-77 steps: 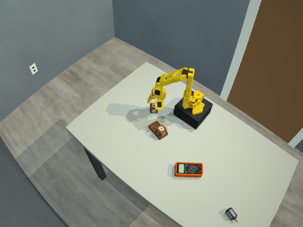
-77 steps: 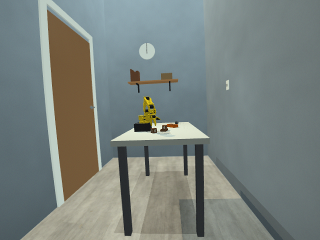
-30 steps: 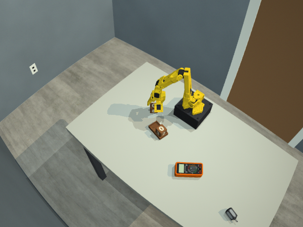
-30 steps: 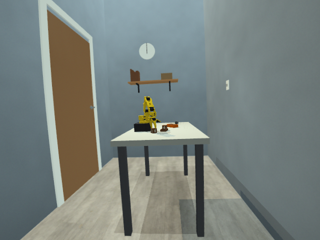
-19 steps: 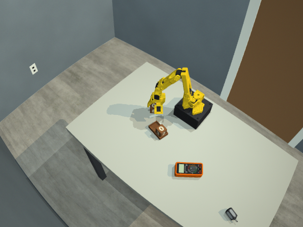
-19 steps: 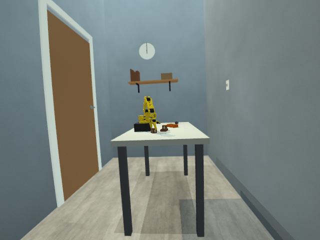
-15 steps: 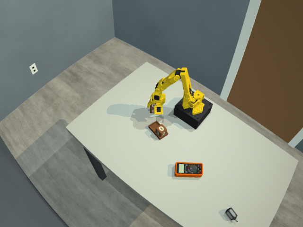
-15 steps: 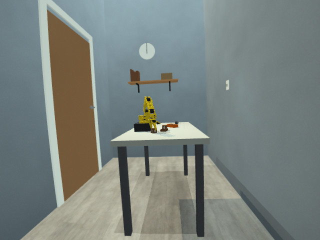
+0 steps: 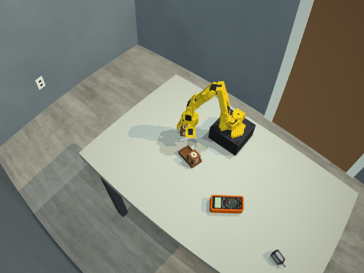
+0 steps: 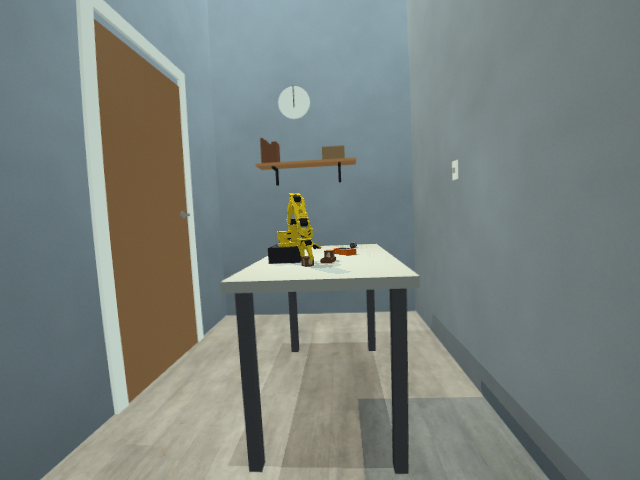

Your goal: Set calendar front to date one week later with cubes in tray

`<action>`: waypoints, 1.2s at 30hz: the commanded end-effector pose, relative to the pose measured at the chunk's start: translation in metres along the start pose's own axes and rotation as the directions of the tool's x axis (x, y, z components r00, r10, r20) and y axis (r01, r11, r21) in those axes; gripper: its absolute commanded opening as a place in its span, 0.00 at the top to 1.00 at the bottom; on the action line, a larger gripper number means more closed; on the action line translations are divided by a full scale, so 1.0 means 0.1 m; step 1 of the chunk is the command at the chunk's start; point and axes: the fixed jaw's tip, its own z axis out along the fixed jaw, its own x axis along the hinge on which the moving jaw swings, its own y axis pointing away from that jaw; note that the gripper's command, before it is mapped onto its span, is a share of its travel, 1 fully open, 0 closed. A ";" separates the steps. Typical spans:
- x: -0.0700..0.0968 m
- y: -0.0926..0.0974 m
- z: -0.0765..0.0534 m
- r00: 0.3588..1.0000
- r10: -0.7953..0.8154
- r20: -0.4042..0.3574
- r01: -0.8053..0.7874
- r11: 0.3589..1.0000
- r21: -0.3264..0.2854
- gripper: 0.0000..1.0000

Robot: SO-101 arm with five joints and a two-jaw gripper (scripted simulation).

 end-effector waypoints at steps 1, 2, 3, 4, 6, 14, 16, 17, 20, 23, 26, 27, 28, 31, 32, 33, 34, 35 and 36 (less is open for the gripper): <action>0.00 0.06 0.04 1.000 0.017 0.007 -0.017 1.000 -0.023 0.65; 0.00 0.06 0.04 1.000 0.017 0.007 -0.017 1.000 -0.023 0.65; 0.00 0.06 0.04 1.000 0.017 0.007 -0.017 1.000 -0.023 0.66; 0.00 0.05 0.04 1.000 0.017 0.007 -0.017 1.000 -0.023 0.66; 0.00 0.05 0.04 1.000 0.017 0.007 -0.017 1.000 -0.023 0.66; 0.00 0.04 0.04 1.000 0.017 0.007 -0.017 1.000 -0.023 0.68; 0.00 0.03 0.04 1.000 0.017 0.007 -0.017 1.000 -0.023 0.68; 0.00 0.03 0.04 1.000 0.017 0.007 -0.017 1.000 -0.023 0.69; 0.00 0.03 0.04 1.000 0.017 0.007 -0.017 1.000 -0.023 0.70; 0.00 0.02 0.04 1.000 0.017 0.007 -0.017 1.000 -0.023 0.71; 0.00 0.01 0.04 1.000 0.017 0.007 -0.017 1.000 -0.023 0.72; 0.00 0.01 0.04 1.000 0.017 0.007 -0.017 1.000 -0.023 0.72; 0.00 0.01 0.04 1.000 0.017 0.007 -0.017 1.000 -0.023 0.72; 0.00 0.01 0.04 1.000 0.017 0.007 -0.017 1.000 -0.023 0.72; 0.00 0.00 0.04 1.000 0.017 0.007 -0.017 1.000 -0.023 0.73; 0.00 0.00 0.04 1.000 0.017 0.007 -0.017 1.000 -0.023 0.73; 0.00 0.00 0.04 1.000 0.017 0.007 -0.017 1.000 -0.023 0.73; 0.00 0.00 0.04 1.000 0.017 0.007 -0.017 1.000 -0.023 0.73; 0.00 0.00 0.04 1.000 0.017 0.007 -0.017 1.000 -0.023 0.73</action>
